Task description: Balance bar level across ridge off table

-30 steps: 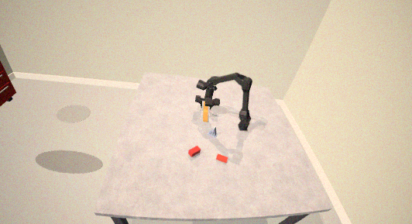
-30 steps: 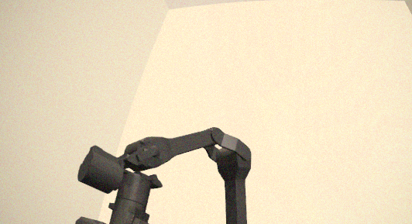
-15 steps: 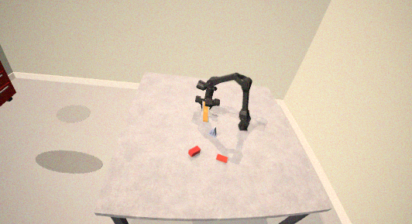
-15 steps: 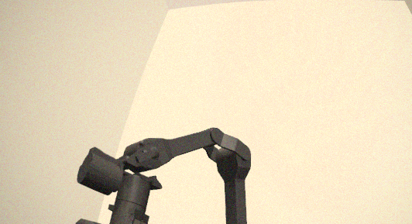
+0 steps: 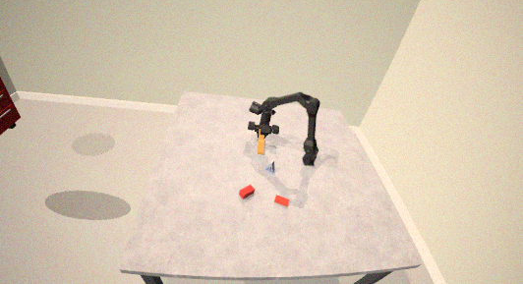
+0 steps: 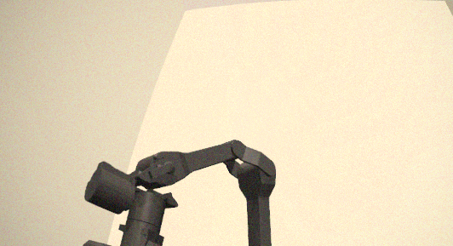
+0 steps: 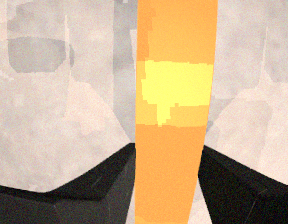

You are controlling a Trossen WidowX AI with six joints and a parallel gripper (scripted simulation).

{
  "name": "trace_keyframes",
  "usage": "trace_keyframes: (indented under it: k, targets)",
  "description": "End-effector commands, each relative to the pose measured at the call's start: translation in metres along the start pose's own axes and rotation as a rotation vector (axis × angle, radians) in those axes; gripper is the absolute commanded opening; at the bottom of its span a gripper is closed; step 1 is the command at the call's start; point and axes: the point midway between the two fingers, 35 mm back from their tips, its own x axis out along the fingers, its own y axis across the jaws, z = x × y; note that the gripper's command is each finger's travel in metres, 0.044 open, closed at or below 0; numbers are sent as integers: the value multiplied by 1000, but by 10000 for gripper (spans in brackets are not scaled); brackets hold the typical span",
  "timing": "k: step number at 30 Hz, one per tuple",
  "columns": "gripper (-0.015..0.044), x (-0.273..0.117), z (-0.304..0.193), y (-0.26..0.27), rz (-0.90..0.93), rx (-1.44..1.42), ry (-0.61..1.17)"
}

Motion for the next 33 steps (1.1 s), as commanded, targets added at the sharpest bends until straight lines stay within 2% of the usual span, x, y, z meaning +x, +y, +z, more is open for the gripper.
trace_keyframes:
  k: [1, 33]
  targets:
    - [0, -8, -1, -2, -1, 0, 1]
    - [0, -89, -2, -5, 0, -3, 4]
